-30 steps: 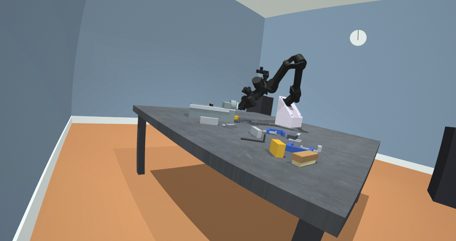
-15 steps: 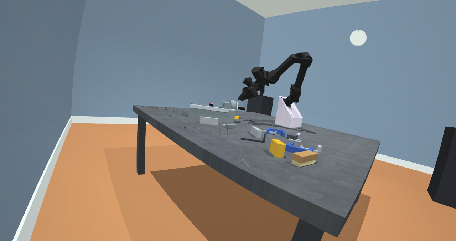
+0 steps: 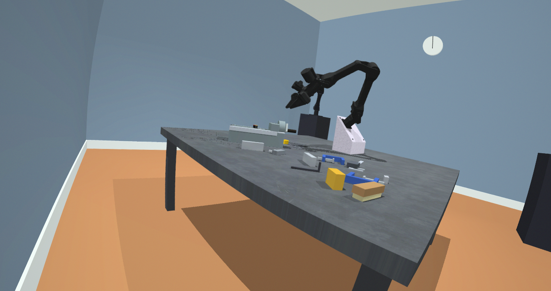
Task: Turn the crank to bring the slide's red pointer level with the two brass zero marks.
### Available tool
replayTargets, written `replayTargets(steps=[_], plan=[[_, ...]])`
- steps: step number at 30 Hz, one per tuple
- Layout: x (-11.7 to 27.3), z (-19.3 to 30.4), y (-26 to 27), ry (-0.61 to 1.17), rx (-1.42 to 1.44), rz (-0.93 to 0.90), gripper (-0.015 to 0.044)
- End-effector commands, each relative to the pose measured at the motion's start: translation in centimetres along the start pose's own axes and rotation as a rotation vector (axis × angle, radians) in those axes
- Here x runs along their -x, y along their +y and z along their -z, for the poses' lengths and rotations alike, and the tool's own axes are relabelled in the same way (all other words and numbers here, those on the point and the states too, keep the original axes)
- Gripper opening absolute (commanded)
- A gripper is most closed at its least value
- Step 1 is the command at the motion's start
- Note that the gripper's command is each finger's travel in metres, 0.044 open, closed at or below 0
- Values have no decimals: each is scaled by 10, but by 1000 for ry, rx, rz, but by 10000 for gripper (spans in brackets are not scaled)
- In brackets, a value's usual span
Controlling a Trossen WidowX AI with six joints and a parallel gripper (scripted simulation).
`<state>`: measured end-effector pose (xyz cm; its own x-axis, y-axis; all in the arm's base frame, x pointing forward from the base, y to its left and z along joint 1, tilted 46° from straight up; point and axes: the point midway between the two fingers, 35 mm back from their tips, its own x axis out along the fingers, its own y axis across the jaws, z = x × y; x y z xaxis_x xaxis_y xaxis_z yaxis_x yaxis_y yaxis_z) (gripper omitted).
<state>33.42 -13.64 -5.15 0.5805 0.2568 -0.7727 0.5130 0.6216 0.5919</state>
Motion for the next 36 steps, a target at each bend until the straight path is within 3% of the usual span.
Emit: replayTargets(steps=[1,23,31,36], plan=[[-8,-20,2,4,42,-16,440],[-71,-84,-3,62,236,-87,440],[-107,-51,-2,63,236,-89,440],[-108,-50,-2,63,236,-89,440]])
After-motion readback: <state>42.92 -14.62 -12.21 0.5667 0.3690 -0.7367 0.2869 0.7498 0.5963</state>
